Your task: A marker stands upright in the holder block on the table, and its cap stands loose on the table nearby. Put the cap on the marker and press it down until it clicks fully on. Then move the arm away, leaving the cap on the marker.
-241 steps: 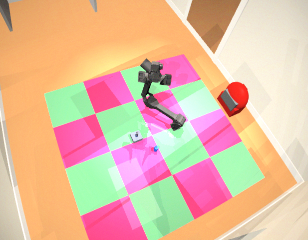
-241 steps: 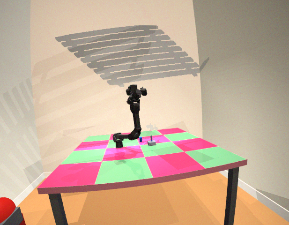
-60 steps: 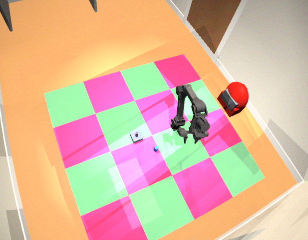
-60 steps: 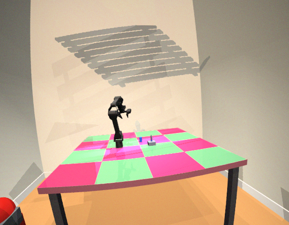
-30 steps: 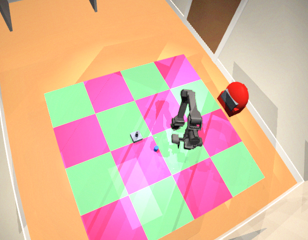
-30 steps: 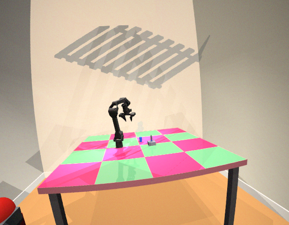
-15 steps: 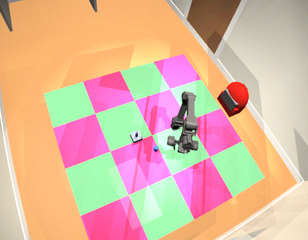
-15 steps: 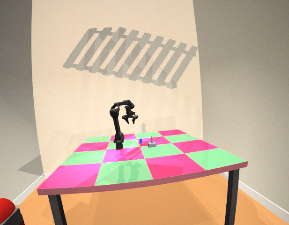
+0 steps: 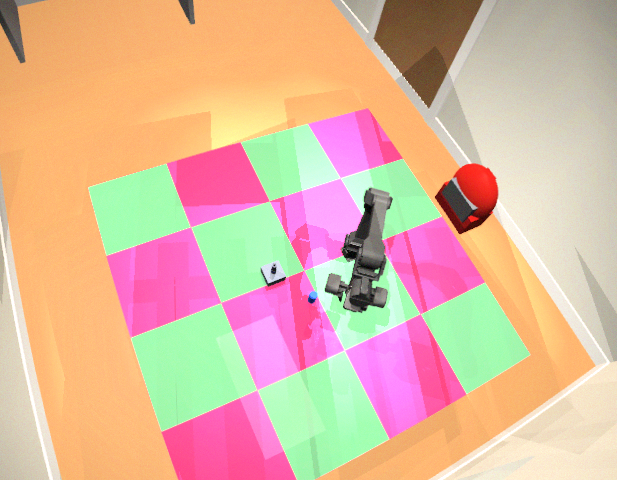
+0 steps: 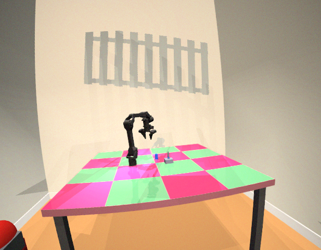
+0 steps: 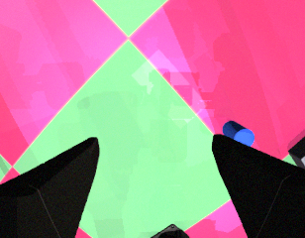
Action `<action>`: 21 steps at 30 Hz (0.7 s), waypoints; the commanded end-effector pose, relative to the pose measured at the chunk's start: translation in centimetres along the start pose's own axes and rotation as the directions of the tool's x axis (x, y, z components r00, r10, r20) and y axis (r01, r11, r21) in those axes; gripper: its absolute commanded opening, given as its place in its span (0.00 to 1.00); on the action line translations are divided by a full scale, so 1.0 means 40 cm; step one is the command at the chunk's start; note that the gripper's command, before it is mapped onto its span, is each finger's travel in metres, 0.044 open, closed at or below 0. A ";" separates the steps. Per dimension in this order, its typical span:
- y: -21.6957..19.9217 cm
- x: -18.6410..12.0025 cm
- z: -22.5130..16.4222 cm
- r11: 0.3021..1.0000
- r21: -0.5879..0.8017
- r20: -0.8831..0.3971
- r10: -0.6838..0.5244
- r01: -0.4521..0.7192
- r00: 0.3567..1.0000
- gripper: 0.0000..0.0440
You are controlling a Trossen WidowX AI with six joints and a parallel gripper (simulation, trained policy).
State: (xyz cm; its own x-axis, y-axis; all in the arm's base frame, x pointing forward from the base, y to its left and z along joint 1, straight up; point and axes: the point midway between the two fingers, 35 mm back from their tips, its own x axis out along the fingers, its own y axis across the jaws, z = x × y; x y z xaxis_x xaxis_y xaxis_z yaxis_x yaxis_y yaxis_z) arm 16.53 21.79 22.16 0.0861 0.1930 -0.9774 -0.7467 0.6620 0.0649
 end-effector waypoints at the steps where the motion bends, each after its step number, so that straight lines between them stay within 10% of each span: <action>1: -0.016 0.006 0.006 1.000 0.020 -0.014 0.004 -0.003 1.000 0.73; 21: -0.131 0.054 0.011 0.991 0.132 -0.112 -0.009 0.024 0.994 0.72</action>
State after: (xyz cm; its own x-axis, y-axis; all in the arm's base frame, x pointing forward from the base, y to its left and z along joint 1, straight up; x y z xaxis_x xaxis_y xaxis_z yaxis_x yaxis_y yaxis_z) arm 20.50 19.41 20.05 0.0289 0.1127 -0.9932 -0.6585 0.7497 0.0659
